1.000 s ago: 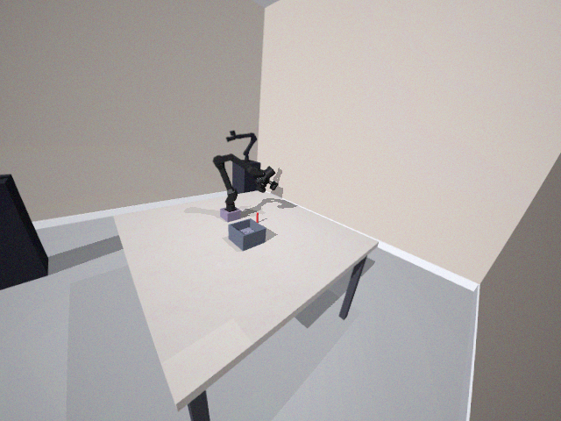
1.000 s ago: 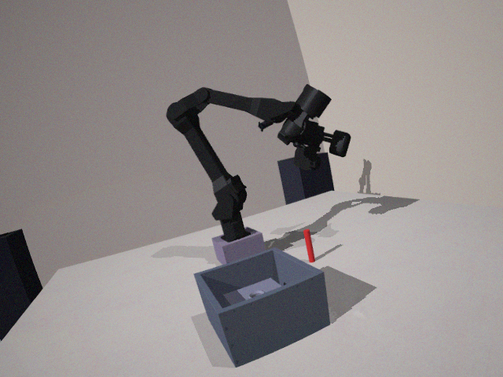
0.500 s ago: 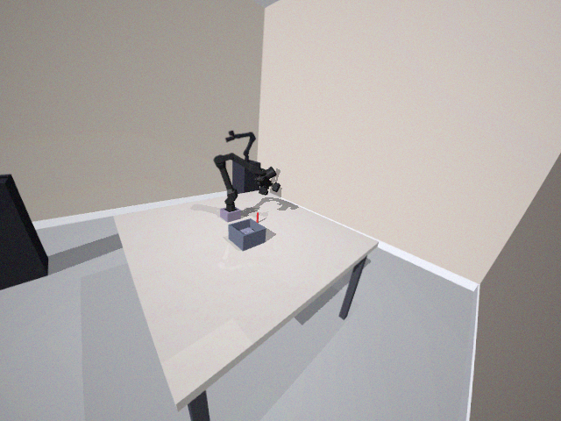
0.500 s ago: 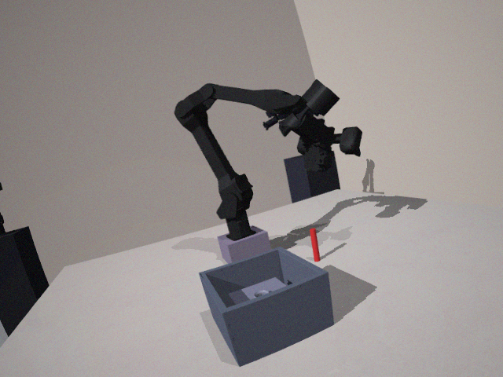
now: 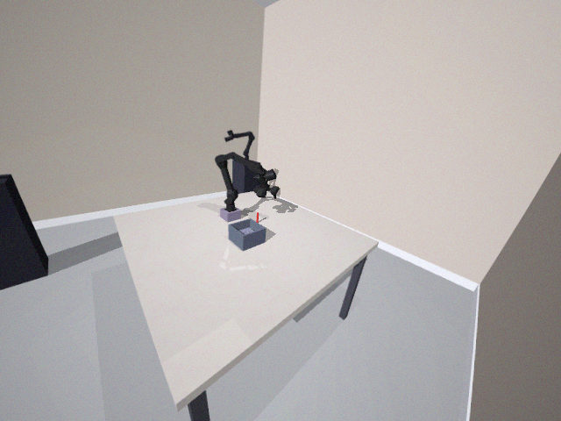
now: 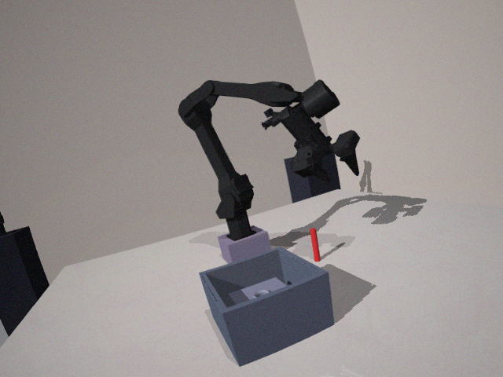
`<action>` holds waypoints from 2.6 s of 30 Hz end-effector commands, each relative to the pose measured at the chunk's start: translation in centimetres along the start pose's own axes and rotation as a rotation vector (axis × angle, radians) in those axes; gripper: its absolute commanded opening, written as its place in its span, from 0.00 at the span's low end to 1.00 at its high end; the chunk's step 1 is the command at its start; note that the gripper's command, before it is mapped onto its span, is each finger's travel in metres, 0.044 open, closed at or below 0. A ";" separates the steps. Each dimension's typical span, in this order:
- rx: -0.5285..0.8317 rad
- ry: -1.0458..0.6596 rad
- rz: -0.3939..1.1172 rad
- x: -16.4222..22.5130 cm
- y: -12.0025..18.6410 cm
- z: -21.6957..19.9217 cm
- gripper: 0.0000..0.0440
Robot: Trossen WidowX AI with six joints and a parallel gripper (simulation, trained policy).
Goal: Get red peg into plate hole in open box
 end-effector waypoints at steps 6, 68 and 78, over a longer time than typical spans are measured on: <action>0.091 0.088 -0.249 -4.6 1.3 -0.8 1.00; 0.341 0.203 -0.552 -14.2 -7.6 -7.4 0.50; 0.355 0.229 -0.496 -14.0 -7.2 -6.8 0.00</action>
Point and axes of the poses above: the point midway between the two fingers, 35 mm back from their tips, its own y axis back along the fingers, its own z axis across the jaws, x = y × z, the point moved 1 cm from there along y, back along the fingers, and after that the axes turned 7 degrees about y, right-handed, at the moved point
